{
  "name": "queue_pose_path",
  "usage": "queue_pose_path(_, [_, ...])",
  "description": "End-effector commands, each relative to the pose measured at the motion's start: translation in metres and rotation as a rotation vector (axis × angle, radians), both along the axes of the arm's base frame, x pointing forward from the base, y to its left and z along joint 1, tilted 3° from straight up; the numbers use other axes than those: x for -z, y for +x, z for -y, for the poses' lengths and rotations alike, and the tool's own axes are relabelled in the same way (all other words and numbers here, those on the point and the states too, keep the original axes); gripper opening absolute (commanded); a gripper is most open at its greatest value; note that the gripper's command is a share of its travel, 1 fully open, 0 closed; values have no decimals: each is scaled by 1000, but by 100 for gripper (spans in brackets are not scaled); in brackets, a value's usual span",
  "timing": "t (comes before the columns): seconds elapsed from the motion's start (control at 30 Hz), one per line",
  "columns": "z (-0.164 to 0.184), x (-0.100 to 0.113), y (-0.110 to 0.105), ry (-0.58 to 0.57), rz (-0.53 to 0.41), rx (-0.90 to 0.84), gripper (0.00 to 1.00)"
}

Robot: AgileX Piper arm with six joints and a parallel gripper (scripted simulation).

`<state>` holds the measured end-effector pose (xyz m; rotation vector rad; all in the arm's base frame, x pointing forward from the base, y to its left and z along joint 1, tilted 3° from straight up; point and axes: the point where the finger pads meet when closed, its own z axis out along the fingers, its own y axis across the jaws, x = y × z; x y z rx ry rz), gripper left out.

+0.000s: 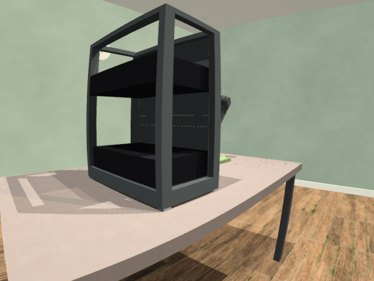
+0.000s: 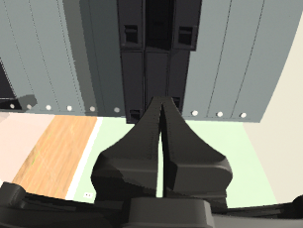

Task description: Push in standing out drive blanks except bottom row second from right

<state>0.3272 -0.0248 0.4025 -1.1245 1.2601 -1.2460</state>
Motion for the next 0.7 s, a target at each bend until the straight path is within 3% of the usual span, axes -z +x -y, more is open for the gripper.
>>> queue_pose_path(0.0, [0,-1,1,0,2,0,0])
queue_pose_path(0.67, [-4,-2,1,0,-5,-4,0])
